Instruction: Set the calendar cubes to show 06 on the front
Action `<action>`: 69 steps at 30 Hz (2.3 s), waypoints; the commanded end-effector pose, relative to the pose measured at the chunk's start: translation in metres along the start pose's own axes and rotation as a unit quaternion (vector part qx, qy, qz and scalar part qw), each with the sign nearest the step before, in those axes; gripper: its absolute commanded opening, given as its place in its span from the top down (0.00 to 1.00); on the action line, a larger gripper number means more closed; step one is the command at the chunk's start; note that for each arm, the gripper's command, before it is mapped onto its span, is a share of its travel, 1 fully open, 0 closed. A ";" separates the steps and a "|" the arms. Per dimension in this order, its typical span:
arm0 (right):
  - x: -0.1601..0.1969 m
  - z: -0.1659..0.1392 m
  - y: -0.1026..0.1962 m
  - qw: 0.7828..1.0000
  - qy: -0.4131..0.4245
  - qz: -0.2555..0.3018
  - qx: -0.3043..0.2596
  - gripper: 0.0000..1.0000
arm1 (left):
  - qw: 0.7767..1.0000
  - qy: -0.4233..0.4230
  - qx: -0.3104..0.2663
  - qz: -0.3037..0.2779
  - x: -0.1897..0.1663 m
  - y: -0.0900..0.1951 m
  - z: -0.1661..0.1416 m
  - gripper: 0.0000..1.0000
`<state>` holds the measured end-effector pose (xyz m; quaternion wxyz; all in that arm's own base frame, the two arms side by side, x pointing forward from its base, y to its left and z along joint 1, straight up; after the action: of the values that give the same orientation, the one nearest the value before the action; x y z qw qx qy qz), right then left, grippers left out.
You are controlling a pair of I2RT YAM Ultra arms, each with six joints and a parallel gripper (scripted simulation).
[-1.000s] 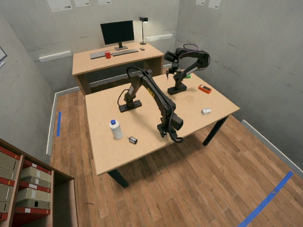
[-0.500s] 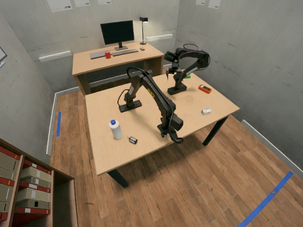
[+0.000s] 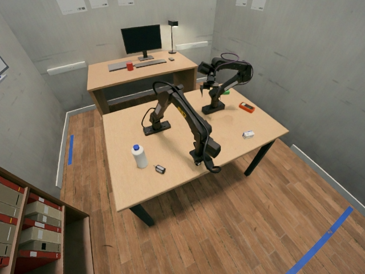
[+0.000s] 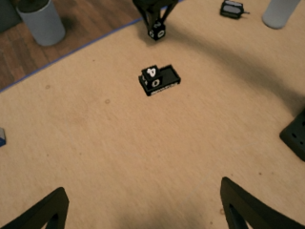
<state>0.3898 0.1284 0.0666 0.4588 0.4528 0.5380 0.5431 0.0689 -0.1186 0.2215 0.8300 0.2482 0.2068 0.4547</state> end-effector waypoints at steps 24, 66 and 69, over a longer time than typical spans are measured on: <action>0.014 -0.010 0.064 1.000 -0.027 0.001 -0.007 0.74 | 1.000 0.005 -0.013 0.000 0.000 0.004 0.007 0.00; 0.061 -0.084 0.078 0.898 0.439 0.009 -0.006 0.74 | 1.000 0.005 -0.013 0.000 0.000 0.004 0.007 0.00; 0.061 -0.084 0.078 0.869 0.495 0.009 -0.005 0.74 | 1.000 0.005 -0.013 0.000 0.000 0.004 0.007 0.00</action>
<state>0.2951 0.1772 0.1387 0.1974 0.1926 0.6794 0.6799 0.0689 -0.1186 0.2215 0.8300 0.2482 0.2068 0.4547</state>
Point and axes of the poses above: on each arm, the point where the finger pads meet when closed, its own y axis back along the fingers, its own x axis across the jaws, z = x × y, the point moved 5 cm from there along y, back along the fingers, and after that the axes turned 6 degrees about y, right-handed, at the moved point
